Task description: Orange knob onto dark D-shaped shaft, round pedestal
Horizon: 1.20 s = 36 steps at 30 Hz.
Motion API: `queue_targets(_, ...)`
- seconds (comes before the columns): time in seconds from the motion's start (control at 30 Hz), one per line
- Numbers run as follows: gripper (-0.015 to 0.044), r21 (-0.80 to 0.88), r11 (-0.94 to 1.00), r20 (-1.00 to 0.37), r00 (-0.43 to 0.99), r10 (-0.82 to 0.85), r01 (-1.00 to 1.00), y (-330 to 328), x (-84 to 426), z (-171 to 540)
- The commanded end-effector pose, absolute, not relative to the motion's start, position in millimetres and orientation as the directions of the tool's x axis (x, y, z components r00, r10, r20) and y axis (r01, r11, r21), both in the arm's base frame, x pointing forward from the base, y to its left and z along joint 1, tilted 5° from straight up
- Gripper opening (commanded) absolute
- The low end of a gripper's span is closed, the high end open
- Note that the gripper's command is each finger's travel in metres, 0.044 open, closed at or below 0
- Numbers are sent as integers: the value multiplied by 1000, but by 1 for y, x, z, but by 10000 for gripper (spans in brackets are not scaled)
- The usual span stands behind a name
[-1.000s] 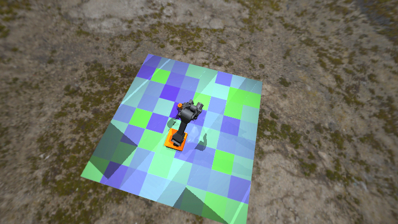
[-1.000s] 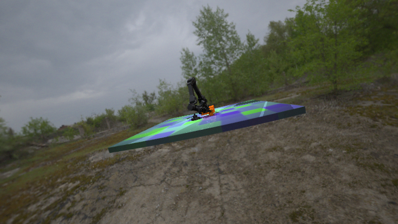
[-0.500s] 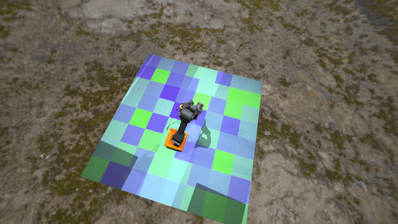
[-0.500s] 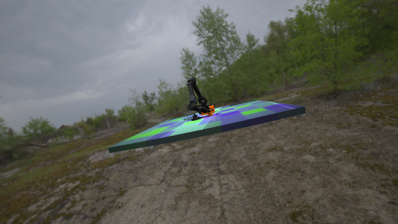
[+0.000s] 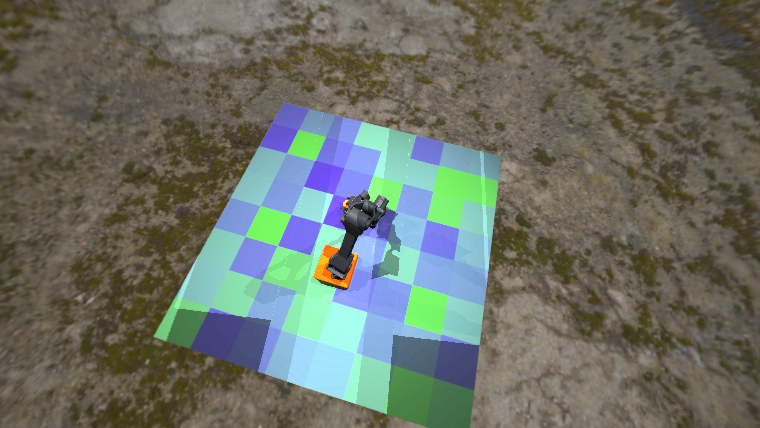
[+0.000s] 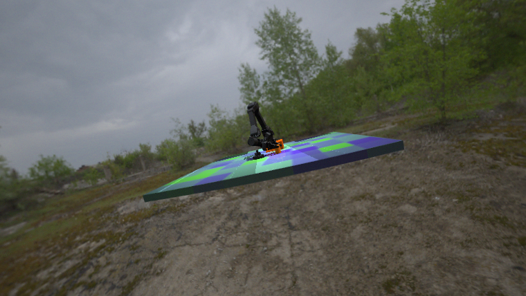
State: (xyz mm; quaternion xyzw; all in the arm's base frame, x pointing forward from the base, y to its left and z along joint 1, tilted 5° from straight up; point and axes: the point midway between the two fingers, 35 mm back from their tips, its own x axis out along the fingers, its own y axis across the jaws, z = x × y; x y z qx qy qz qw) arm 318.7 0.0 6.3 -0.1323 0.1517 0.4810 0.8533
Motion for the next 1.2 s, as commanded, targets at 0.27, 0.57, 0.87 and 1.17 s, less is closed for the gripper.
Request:
queue_targets(0.27,440,-79,503,-383,491,782,-861,0,319,7)
queue_targets(0.57,440,-80,502,-385,492,781,-861,2,321,46)
queue_targets(0.87,440,-75,502,-399,487,777,-862,8,317,86)
queue_targets(1.17,440,34,523,-933,160,323,-852,21,325,77)
